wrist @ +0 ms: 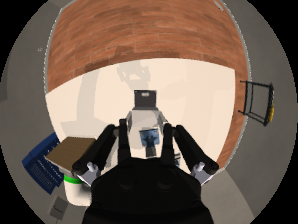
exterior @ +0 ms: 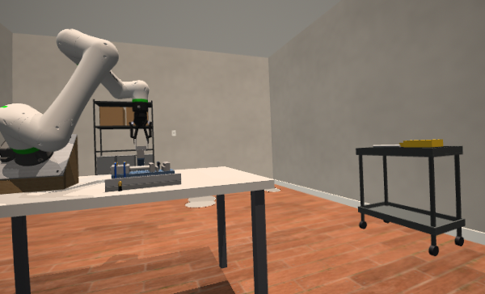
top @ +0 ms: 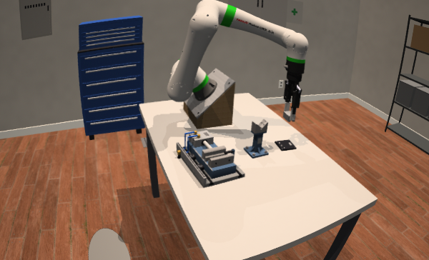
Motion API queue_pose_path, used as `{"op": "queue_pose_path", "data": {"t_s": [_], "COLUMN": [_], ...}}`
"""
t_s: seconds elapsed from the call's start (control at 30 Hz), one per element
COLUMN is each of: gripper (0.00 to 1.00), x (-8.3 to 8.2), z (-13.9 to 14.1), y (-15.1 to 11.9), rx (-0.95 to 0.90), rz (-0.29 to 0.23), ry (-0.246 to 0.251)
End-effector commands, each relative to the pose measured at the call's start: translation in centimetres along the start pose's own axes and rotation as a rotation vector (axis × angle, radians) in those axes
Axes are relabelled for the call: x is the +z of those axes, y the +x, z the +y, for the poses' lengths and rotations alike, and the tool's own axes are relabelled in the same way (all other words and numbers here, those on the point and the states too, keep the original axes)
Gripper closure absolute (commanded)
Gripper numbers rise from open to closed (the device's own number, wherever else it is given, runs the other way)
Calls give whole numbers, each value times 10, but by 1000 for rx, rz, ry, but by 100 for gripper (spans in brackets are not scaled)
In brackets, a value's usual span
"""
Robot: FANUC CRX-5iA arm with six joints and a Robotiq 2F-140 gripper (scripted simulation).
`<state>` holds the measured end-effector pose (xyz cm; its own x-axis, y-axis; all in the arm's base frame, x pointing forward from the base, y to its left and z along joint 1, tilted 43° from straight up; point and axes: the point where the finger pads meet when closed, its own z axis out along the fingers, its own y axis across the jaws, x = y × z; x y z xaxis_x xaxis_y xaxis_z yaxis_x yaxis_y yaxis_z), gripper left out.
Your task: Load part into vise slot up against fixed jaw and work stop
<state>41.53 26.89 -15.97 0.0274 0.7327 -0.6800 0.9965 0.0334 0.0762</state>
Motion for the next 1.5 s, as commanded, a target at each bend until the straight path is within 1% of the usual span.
{"op": "queue_pose_path", "data": {"t_s": [0.0,0.2,0.37,0.43,0.7,0.93,1.47], "gripper": [100,100,100,100,100,100,100], "x": [-12,-33,-47,-47,-62,-69,-70], "z": [0,0,0,0,0,0,0], "y": [0,0,0,0,0,0,0], "rx": [0,0,0,0,0,0,0], "rz": [0,0,0,0,0,0,0], "ry": [0,0,0,0,0,0,0]}}
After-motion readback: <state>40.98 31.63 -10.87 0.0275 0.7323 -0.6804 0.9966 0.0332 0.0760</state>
